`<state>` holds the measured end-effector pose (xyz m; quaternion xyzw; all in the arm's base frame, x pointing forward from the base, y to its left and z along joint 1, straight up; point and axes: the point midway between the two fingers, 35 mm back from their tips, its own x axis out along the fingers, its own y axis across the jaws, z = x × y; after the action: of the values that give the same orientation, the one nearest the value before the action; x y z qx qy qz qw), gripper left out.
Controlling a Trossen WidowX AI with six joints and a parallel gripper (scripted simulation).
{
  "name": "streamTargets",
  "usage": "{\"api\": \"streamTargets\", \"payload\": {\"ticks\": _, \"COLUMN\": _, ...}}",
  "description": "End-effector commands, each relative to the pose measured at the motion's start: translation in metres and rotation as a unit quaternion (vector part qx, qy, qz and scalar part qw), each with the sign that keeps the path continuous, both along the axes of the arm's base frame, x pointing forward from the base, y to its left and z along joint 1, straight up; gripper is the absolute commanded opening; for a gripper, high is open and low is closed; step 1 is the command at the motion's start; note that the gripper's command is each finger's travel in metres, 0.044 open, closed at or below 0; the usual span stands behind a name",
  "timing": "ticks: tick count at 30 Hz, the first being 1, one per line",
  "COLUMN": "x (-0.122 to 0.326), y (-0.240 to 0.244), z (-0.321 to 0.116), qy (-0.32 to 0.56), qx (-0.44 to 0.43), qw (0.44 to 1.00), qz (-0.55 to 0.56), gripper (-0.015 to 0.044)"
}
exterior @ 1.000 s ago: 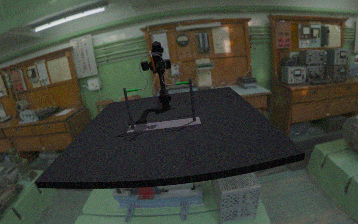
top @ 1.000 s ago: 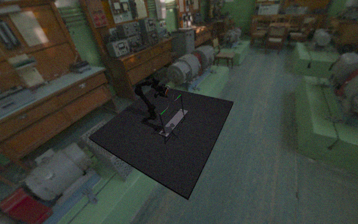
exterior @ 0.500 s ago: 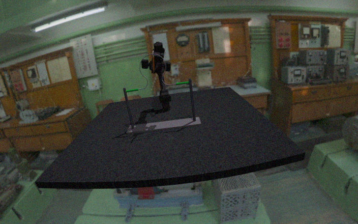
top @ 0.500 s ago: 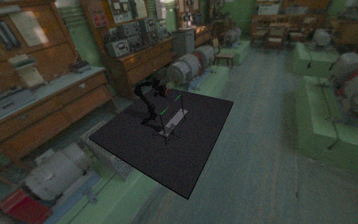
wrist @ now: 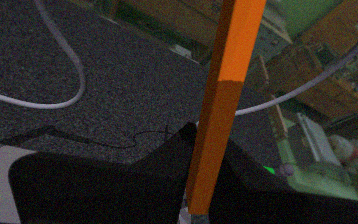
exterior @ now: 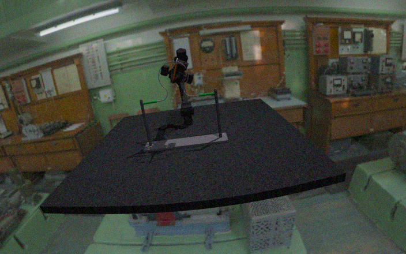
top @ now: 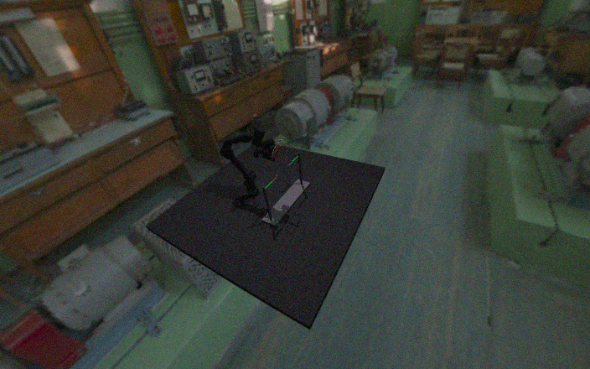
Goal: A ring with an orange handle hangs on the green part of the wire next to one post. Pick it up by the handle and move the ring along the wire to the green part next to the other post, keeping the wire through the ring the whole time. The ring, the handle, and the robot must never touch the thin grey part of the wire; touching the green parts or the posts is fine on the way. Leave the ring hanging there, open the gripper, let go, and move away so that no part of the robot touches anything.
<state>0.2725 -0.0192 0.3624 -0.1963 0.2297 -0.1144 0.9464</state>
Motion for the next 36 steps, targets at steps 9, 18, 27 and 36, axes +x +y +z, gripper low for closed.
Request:
{"api": "streamTargets", "payload": {"ticks": 9, "x": -0.0016, "y": -0.0041, "z": 0.0016, "qy": -0.001, "qx": -0.081, "qw": 0.997, "qz": -0.002, "gripper": -0.0150}}
{"api": "streamTargets", "payload": {"ticks": 18, "x": -0.0016, "y": -0.0066, "z": 0.0031, "qy": -0.001, "qx": -0.139, "qw": 0.990, "qz": -0.002, "gripper": -0.0150}}
{"api": "streamTargets", "payload": {"ticks": 27, "x": -0.0017, "y": -0.0090, "z": 0.0049, "qy": 0.000, "qx": -0.197, "qw": 0.980, "qz": -0.003, "gripper": -0.0150}}
{"api": "streamTargets", "payload": {"ticks": 36, "x": -0.0017, "y": -0.0111, "z": 0.0069, "qy": 0.000, "qx": -0.254, "qw": 0.967, "qz": -0.004, "gripper": -0.0150}}
